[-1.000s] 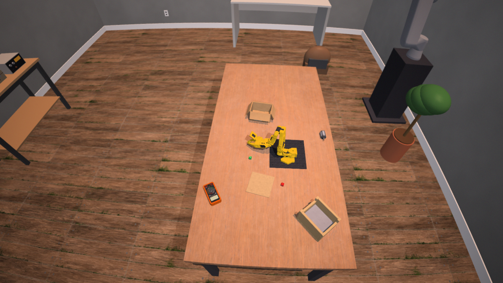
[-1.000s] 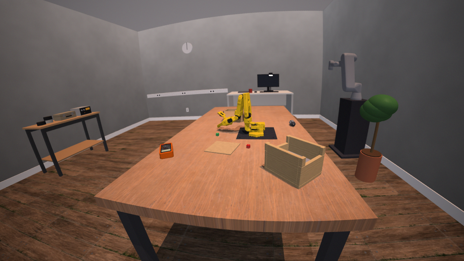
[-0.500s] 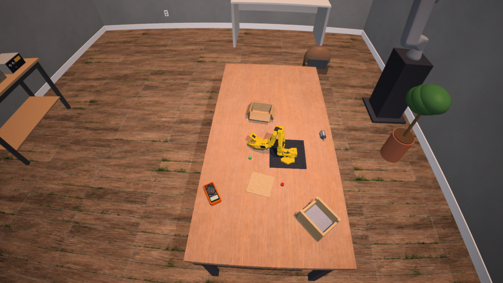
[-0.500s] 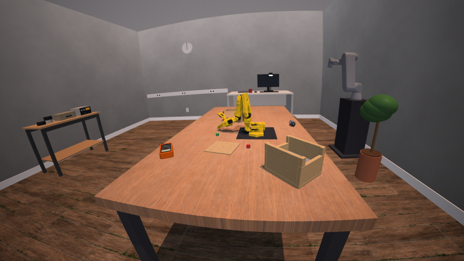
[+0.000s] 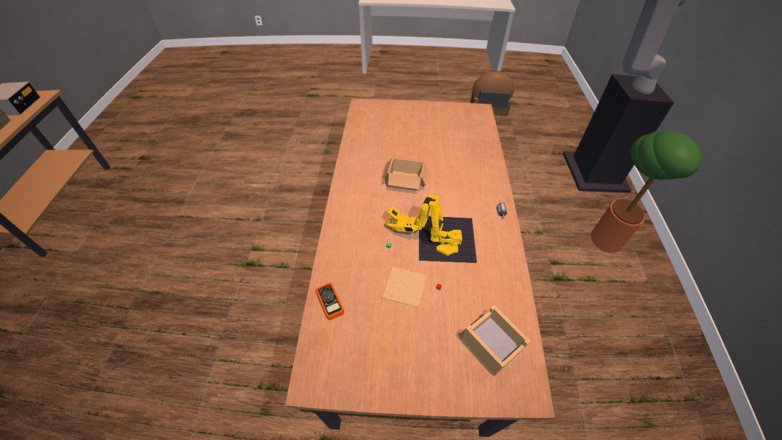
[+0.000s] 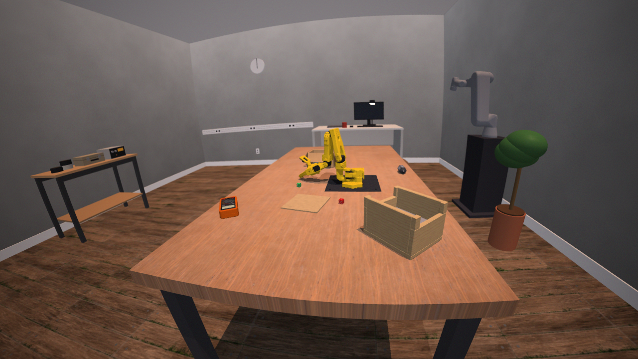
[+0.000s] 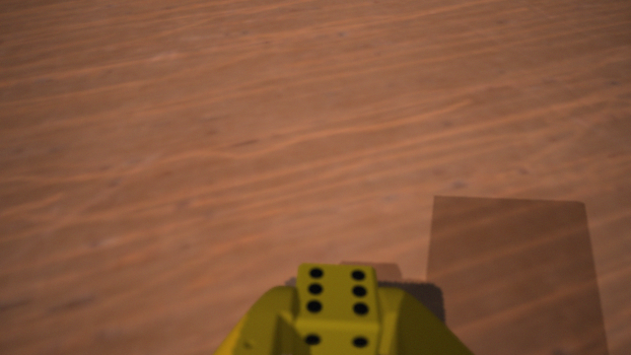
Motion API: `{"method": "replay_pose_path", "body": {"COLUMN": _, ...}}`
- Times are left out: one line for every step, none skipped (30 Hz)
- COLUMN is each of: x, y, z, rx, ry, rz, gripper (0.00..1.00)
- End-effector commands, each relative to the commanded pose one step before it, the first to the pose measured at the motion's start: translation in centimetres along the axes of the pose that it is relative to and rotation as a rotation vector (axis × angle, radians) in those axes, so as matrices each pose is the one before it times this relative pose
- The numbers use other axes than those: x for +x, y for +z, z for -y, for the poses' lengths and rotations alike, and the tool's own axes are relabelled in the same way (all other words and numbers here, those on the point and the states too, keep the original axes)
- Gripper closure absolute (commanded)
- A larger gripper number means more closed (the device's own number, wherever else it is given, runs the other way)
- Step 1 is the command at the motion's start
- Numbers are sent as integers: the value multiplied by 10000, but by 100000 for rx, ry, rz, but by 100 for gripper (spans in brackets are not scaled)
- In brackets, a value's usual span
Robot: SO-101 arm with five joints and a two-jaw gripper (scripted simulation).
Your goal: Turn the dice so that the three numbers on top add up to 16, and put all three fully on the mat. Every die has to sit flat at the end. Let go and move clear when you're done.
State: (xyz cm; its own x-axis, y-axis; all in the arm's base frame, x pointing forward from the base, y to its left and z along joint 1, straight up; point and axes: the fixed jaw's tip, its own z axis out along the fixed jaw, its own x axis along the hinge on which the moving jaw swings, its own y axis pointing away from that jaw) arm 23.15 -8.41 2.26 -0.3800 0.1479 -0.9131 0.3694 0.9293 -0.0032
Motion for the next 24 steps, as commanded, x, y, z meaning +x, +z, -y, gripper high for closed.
{"method": "replay_pose_path", "body": {"x": -265, "y": 1010, "z": -1921, "rx": -700, "ry": -892, "rz": 1061, "gripper": 100}}
{"method": "replay_pose_path", "body": {"x": 18, "y": 6, "z": 0, "rx": 0, "ry": 0, "rz": 0, "gripper": 100}}
{"method": "replay_pose_path", "body": {"x": 0, "y": 0, "z": 0, "rx": 0, "ry": 0, "rz": 0, "gripper": 100}}
{"method": "replay_pose_path", "body": {"x": 0, "y": 0, "z": 0, "rx": 0, "ry": 0, "rz": 0, "gripper": 100}}
{"method": "replay_pose_path", "body": {"x": 11, "y": 1, "z": 1, "rx": 1, "ry": 0, "rz": 0, "gripper": 100}}
{"method": "replay_pose_path", "body": {"x": 84, "y": 42, "z": -1, "rx": 0, "ry": 0, "rz": 0, "gripper": 100}}
{"method": "replay_pose_path", "body": {"x": 204, "y": 90, "z": -1, "rx": 0, "ry": 0, "rz": 0, "gripper": 100}}
{"method": "replay_pose_path", "body": {"x": 336, "y": 156, "z": -2, "rx": 0, "ry": 0, "rz": 0, "gripper": 100}}
{"method": "replay_pose_path", "body": {"x": 468, "y": 203, "z": -3, "rx": 0, "ry": 0, "rz": 0, "gripper": 100}}
{"method": "replay_pose_path", "body": {"x": 570, "y": 245, "z": -4, "rx": 0, "ry": 0, "rz": 0, "gripper": 100}}
{"method": "replay_pose_path", "body": {"x": 648, "y": 269, "z": -5, "rx": 0, "ry": 0, "rz": 0, "gripper": 100}}
{"method": "replay_pose_path", "body": {"x": 672, "y": 275, "z": -5, "rx": 3, "ry": 0, "rz": 0, "gripper": 100}}
{"method": "replay_pose_path", "body": {"x": 660, "y": 257, "z": -5, "rx": 0, "ry": 0, "rz": 0, "gripper": 100}}
{"method": "replay_pose_path", "body": {"x": 588, "y": 227, "z": -4, "rx": 0, "ry": 0, "rz": 0, "gripper": 100}}
{"method": "replay_pose_path", "body": {"x": 486, "y": 185, "z": 2, "rx": 0, "ry": 0, "rz": 0, "gripper": 100}}
{"method": "replay_pose_path", "body": {"x": 360, "y": 126, "z": -3, "rx": 3, "ry": 0, "rz": 0, "gripper": 100}}
{"method": "replay_pose_path", "body": {"x": 216, "y": 78, "z": -2, "rx": 0, "ry": 0, "rz": 0, "gripper": 100}}
{"method": "replay_pose_path", "body": {"x": 90, "y": 36, "z": -1, "rx": 0, "ry": 0, "rz": 0, "gripper": 100}}
{"method": "replay_pose_path", "body": {"x": 12, "y": 6, "z": 0, "rx": 0, "ry": 0, "rz": 0, "gripper": 100}}
{"method": "replay_pose_path", "body": {"x": 0, "y": 0, "z": 0, "rx": 0, "ry": 0, "rz": 0, "gripper": 100}}
{"method": "replay_pose_path", "body": {"x": 0, "y": 0, "z": 0, "rx": 0, "ry": 0, "rz": 0, "gripper": 100}}
{"method": "replay_pose_path", "body": {"x": 9, "y": 5, "z": 1, "rx": 1, "ry": 0, "rz": 2, "gripper": 100}}
{"method": "replay_pose_path", "body": {"x": 42, "y": 18, "z": 0, "rx": 0, "ry": 0, "rz": 0, "gripper": 100}}
{"method": "replay_pose_path", "body": {"x": 96, "y": 42, "z": -1, "rx": 0, "ry": 0, "rz": 0, "gripper": 100}}
